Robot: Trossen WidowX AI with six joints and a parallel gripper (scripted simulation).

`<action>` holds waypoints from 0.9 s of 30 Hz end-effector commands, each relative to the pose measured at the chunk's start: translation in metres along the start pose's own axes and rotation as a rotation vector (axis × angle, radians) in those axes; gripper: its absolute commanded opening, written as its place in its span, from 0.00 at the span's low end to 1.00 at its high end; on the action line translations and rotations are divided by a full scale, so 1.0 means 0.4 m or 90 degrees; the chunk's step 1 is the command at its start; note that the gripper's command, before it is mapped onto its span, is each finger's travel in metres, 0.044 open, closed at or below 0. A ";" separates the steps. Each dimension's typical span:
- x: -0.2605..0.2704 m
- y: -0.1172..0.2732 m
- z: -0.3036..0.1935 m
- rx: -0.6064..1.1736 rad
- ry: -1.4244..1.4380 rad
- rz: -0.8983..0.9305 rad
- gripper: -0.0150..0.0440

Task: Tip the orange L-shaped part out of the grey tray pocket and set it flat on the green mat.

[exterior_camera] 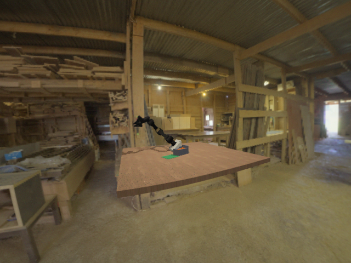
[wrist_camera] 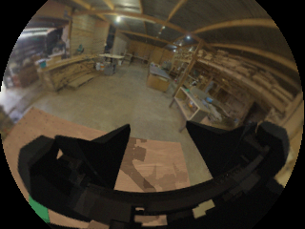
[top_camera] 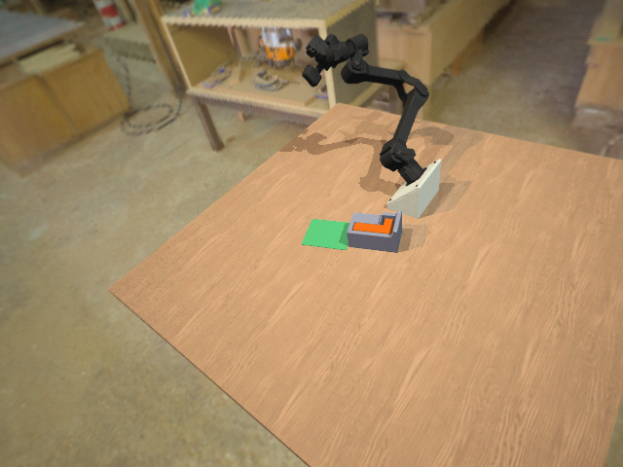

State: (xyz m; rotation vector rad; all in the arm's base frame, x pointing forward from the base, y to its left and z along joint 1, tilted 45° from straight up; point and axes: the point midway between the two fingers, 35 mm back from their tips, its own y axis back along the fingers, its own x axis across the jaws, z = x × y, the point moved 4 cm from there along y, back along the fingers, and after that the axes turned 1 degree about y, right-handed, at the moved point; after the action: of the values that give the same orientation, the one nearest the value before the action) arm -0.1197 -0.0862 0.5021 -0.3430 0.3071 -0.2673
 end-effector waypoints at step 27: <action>0.601 0.166 0.237 -0.305 0.088 0.377 0.56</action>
State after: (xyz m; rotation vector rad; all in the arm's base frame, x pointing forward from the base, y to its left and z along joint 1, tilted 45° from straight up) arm 0.1228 -0.0785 0.5116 -0.6721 0.5585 0.2964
